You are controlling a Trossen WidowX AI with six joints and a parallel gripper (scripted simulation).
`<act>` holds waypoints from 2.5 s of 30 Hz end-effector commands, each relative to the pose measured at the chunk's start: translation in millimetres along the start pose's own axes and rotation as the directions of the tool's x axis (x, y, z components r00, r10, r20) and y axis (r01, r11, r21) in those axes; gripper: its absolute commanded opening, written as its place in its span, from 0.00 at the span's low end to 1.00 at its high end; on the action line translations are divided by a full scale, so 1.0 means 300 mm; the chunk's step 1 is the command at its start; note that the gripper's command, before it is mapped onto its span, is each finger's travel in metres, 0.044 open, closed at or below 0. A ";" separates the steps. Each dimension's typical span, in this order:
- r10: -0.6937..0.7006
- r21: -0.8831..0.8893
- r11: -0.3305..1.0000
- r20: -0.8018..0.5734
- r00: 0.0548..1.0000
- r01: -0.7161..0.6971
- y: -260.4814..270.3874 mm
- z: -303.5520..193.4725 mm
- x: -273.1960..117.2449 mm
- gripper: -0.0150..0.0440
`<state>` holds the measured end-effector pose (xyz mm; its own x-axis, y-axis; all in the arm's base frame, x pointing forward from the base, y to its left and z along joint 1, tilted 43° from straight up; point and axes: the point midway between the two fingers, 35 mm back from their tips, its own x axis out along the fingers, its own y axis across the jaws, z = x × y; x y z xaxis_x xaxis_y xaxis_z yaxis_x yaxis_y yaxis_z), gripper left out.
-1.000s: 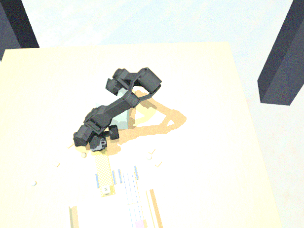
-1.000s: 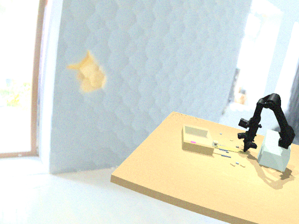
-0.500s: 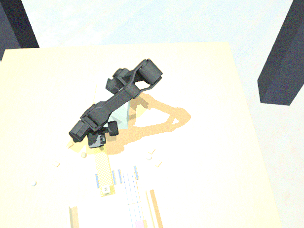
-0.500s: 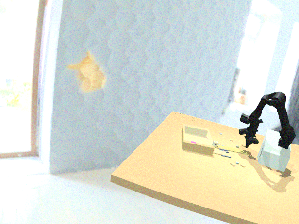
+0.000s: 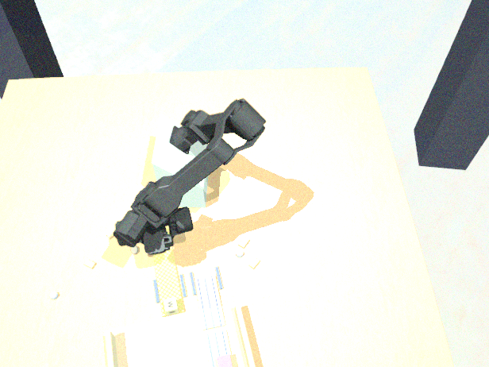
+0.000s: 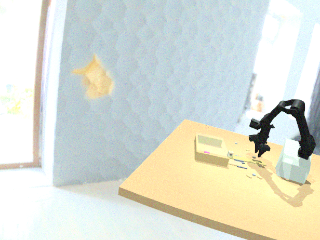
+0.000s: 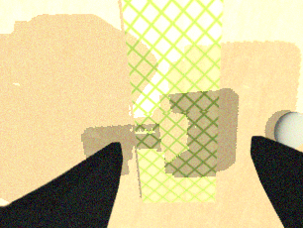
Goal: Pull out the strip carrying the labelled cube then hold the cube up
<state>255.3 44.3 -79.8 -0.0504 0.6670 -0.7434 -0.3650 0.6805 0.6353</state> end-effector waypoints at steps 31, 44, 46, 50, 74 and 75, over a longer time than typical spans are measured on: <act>0.006 -0.001 1.000 0.005 1.000 -0.006 -0.012 0.476 -0.067 1.00; 0.006 -0.002 1.000 0.006 1.000 -0.006 -0.003 0.576 -0.046 0.78; 0.006 -0.002 1.000 0.006 1.000 -0.006 -0.003 0.576 -0.035 0.69; 0.006 -0.002 1.000 0.006 1.000 -0.006 -0.003 0.577 -0.013 0.68; 0.008 -0.002 1.000 0.006 1.000 -0.008 0.001 0.577 0.117 0.68; 0.008 -0.002 1.000 0.006 1.000 -0.008 0.001 0.577 0.119 0.68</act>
<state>418.9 116.5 -63.2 -0.0341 0.6708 -0.7409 -0.3771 0.6779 0.6311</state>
